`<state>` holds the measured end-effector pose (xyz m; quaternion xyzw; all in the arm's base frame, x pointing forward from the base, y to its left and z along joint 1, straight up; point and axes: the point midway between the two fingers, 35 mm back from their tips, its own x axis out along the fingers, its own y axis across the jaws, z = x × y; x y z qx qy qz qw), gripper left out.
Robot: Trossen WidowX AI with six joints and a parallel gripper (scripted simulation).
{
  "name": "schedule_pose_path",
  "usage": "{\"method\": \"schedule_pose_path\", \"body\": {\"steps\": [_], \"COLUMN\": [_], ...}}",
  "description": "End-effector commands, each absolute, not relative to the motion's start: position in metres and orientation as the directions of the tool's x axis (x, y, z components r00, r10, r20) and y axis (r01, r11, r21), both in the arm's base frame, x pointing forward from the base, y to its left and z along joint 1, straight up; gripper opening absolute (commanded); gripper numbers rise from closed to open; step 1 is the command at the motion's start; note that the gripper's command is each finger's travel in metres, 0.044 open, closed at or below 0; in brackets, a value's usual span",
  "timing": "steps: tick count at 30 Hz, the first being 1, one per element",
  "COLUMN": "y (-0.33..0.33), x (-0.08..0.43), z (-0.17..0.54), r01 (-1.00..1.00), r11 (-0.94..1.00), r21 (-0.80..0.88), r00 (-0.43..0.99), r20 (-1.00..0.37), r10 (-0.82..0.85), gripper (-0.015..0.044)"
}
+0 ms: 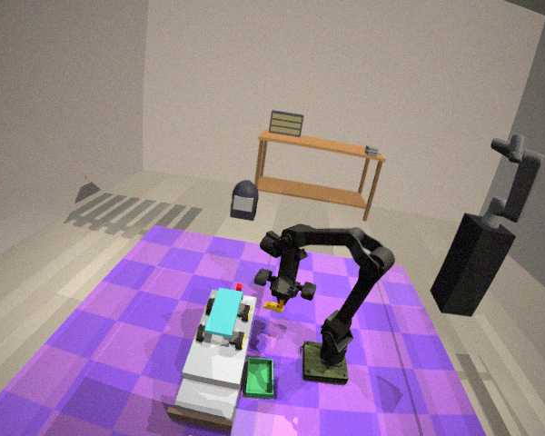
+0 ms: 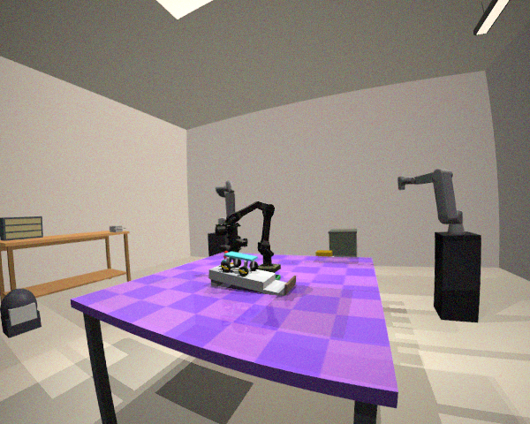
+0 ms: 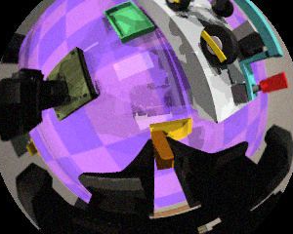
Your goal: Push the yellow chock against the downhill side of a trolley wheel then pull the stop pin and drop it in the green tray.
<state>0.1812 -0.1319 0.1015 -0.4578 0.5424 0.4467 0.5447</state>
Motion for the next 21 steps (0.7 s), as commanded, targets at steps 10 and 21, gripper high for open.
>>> {"method": "schedule_pose_path", "body": {"steps": [10,21], "y": [-0.132,-0.132], "x": [0.181,0.182], "z": [0.142,0.174], "r01": [-0.984,-0.984], "r11": [0.178,0.178], "r21": [-0.023,-0.023], "r00": [0.021,0.021], "r20": [-1.000,-1.000], "r10": [-0.013,-0.013], "gripper": [0.0000,0.0000]}}
